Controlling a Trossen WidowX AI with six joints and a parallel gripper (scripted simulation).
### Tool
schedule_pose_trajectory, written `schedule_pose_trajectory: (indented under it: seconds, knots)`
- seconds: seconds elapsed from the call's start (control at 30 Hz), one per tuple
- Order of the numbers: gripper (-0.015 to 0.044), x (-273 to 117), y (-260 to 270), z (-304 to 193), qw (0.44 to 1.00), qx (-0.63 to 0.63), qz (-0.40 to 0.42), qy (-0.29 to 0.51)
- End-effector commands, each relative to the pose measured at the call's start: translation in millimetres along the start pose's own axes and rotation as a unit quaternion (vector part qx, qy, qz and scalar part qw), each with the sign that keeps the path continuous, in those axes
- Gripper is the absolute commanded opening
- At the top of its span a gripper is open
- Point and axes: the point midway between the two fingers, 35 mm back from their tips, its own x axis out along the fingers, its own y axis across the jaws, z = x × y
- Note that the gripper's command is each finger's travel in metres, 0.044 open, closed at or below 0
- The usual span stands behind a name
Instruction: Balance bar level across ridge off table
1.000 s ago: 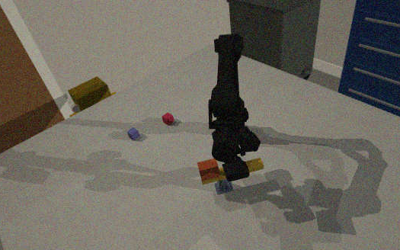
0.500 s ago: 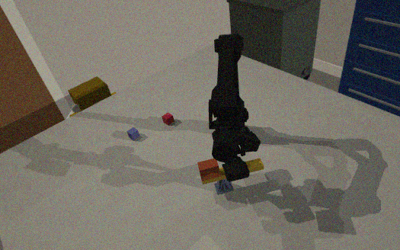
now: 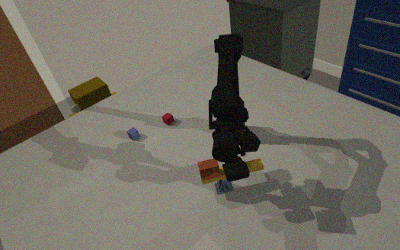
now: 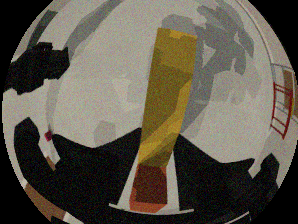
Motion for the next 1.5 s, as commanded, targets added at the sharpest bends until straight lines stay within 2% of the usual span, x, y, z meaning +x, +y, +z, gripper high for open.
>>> schedule_pose_trajectory:
  seconds: [0.0, 0.7, 0.9, 0.93, 1.47]
  knots:
    - [0.0000, 0.0, 0.1, 0.0, 1.000, 0.000, 0.000, 0.000]
    - [0.0000, 0.0, 0.1, 0.0, 1.000, 0.000, 0.000, 0.000]
    - [0.0157, 0.0, 0.1, 0.0, 1.000, 0.000, 0.000, 0.000]
    - [0.0167, 0.0, 0.1, 0.0, 1.000, 0.000, 0.000, 0.000]
    - [0.0168, 0.0, 0.1, 0.0, 1.000, 0.000, 0.000, 0.000]
